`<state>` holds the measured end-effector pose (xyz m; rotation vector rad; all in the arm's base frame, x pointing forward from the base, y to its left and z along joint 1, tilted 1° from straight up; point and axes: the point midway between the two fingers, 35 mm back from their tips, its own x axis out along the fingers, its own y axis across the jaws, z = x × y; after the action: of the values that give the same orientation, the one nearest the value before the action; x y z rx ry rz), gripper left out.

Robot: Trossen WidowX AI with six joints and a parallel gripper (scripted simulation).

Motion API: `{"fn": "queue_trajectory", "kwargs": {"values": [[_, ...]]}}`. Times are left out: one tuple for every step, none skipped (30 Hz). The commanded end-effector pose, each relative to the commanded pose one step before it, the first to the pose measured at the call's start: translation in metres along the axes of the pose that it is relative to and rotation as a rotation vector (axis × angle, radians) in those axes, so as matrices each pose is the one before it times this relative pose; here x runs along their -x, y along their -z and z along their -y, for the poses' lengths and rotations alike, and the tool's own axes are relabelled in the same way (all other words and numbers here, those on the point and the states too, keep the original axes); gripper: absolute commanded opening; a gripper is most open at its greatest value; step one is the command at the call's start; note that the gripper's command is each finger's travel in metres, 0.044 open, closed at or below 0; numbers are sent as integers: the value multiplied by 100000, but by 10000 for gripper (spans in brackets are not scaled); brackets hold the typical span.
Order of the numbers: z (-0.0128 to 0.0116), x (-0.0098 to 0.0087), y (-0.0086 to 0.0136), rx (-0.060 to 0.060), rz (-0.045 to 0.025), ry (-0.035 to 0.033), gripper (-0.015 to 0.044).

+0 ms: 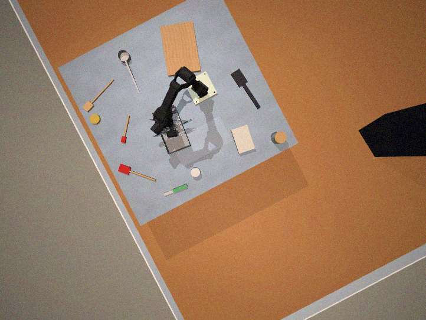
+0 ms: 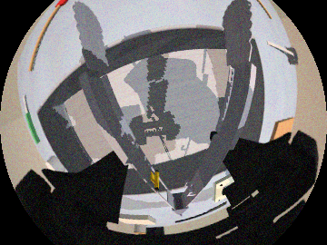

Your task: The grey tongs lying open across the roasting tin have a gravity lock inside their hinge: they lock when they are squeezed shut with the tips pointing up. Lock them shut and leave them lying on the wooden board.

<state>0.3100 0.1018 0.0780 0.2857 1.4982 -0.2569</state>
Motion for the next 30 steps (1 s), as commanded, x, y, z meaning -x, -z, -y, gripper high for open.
{"fn": "queue_trajectory", "kwargs": {"values": [[198,-986,250,-297,-823,544,440],[18,-162,22,0,-2,2,440],[15,-132,18,0,-2,2,440],[9,-80,11,0,-1,1,440],[3,-27,4,0,0,0,440],[0,0,0,0,0,0,440],[0,0,0,0,0,0,440],[0,0,0,0,0,0,440],[-110,345,-140,260,528,-306,414],[0,0,0,0,0,0,387],[0,0,0,0,0,0,361],[0,0,0,0,0,0,355],[0,0,0,0,0,0,348],[0,0,0,0,0,0,341],[0,0,0,0,0,0,335],[0,0,0,0,0,0,328],[0,0,0,0,0,0,321],[0,0,0,0,0,0,315],[0,0,0,0,0,0,308],[0,0,0,0,0,0,301],[0,0,0,0,0,0,295],[0,0,0,0,0,0,288],[0,0,0,0,0,0,281],[0,0,0,0,0,0,275],[0,0,0,0,0,0,268],[0,0,0,0,0,0,261],[0,0,0,0,0,0,255],[0,0,0,0,0,0,248],[0,0,0,0,0,0,241],[0,0,0,0,0,0,235]]}}
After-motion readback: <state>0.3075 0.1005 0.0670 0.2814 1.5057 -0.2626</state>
